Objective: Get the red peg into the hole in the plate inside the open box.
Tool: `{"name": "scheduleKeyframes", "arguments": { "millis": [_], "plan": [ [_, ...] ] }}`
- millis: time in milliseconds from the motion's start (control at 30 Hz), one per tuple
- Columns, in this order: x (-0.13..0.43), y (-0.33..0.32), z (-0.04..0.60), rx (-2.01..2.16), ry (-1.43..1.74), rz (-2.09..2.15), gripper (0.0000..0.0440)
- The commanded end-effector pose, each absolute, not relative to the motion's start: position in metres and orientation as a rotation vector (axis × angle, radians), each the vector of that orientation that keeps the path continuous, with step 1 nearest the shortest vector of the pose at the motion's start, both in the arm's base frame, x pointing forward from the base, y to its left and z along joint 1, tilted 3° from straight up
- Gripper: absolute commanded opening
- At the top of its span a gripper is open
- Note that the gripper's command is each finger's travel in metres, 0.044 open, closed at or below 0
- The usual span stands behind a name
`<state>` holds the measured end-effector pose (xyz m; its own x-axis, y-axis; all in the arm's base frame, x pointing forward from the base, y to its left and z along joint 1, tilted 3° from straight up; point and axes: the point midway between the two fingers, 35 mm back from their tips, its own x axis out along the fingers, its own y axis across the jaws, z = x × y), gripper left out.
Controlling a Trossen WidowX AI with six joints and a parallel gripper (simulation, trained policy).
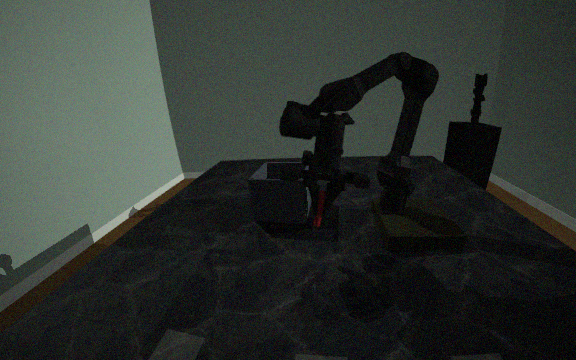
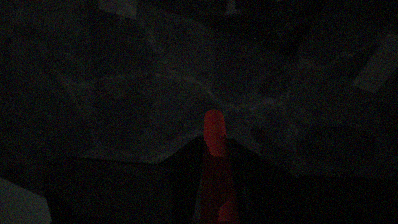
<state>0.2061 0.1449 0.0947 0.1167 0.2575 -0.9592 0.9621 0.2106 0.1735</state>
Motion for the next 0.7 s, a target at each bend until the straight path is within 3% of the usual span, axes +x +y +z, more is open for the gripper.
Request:
{"name": "scheduleKeyframes", "arguments": {
  "millis": [0, 667],
  "plan": [
    [0.215, 0.14, 0.117, 1.282, 1.33, -0.748, 0.0],
    [0.247, 0.078, 0.182, 1.237, 1.132, -0.72, 0.0]
  ]
}}
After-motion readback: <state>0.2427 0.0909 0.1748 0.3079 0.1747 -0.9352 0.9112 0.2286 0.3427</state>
